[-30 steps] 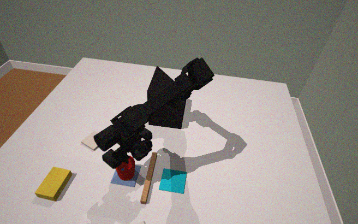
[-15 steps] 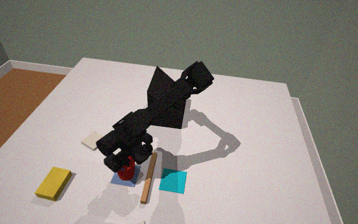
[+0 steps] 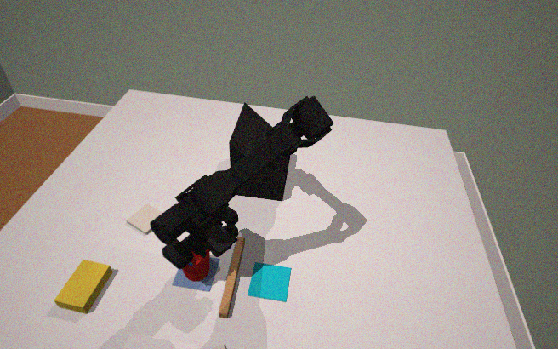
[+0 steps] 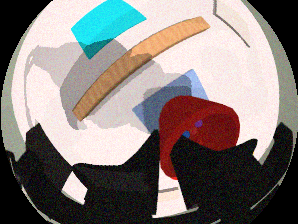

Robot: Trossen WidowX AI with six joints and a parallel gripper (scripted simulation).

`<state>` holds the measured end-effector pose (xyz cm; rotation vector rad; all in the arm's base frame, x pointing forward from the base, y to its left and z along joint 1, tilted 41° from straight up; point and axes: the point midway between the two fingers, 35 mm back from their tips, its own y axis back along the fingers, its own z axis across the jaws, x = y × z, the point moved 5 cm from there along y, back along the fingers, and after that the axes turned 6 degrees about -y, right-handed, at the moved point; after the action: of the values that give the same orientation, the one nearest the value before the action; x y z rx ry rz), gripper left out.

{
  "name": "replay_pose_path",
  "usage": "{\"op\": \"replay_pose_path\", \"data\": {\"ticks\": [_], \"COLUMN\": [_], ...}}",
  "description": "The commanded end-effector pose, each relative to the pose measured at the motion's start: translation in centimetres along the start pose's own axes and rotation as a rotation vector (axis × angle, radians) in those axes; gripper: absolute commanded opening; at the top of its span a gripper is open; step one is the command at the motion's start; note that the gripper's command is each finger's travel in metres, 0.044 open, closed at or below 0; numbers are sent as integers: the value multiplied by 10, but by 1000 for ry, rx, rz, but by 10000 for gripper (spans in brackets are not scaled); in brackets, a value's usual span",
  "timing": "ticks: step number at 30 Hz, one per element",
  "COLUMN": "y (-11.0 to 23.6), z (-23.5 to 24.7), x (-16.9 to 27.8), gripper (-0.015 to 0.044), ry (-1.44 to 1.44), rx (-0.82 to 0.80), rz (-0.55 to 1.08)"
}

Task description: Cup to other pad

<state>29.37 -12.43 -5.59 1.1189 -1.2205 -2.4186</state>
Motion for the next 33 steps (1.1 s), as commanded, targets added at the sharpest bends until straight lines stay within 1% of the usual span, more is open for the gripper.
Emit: {"op": "replay_pose_path", "data": {"ticks": [1,8,18,33], "y": [0,6,46,45], "z": [0,-1,2,1], "x": [0,0,1,2], "gripper": [3,0,0,0], "ry": [0,-1,-6,-12], "rx": [0,-1,-4,1], "rz": [0,0,0,-5]}}
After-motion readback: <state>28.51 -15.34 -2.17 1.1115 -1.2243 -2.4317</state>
